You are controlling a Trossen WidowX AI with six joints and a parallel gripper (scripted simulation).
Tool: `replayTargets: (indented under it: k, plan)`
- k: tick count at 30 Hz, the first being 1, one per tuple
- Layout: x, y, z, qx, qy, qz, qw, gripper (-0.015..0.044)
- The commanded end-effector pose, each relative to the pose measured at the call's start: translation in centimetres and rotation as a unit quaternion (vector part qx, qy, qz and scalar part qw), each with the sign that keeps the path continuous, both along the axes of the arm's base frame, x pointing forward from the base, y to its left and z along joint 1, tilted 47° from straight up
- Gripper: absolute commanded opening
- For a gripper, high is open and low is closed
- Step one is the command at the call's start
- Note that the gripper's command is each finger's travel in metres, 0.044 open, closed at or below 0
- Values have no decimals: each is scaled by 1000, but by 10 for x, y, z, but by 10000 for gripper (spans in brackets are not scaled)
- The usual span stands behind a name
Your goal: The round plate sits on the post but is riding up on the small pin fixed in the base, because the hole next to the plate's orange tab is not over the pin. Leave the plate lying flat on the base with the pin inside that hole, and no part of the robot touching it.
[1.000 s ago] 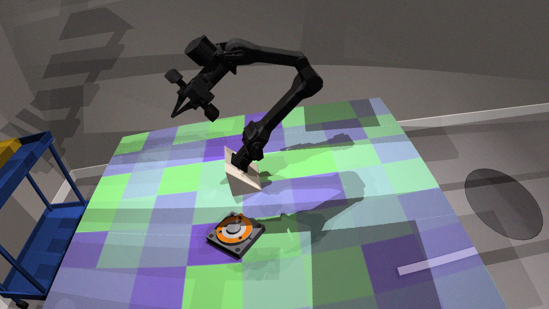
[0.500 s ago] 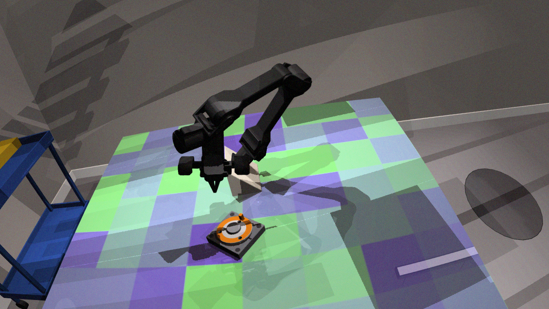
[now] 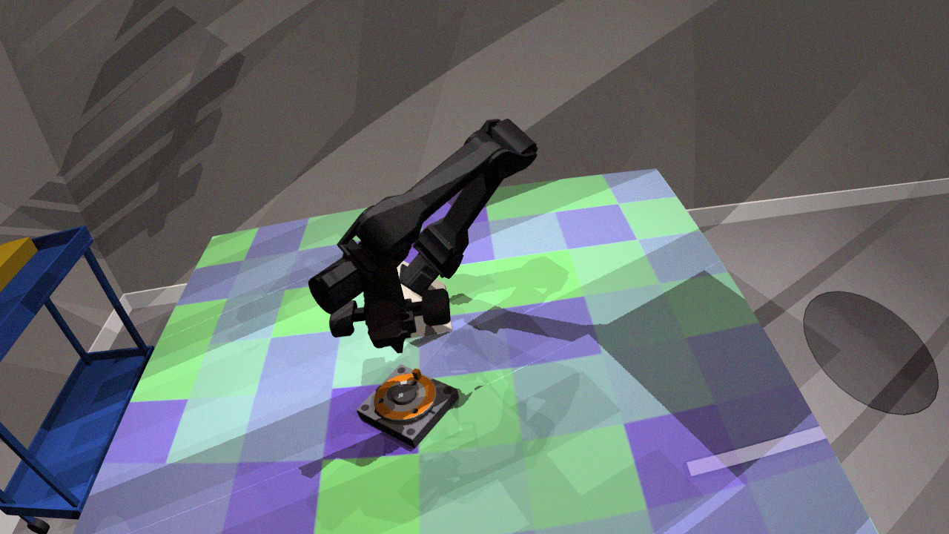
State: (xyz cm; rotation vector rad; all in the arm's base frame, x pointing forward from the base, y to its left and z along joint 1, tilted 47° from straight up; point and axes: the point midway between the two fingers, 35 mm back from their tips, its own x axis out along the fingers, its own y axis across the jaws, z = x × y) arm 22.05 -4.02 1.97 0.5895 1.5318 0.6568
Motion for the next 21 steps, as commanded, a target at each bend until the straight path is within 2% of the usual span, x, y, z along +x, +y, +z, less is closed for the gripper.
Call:
replayTargets:
  k: [1, 8, 21]
  plan:
    - [-1, 12, -9, 6, 5, -2, 1000, 0]
    - [-4, 35, -30, 7, 5, -2, 1000, 0]
    - [0, 44, -22, 7, 5, -2, 1000, 0]
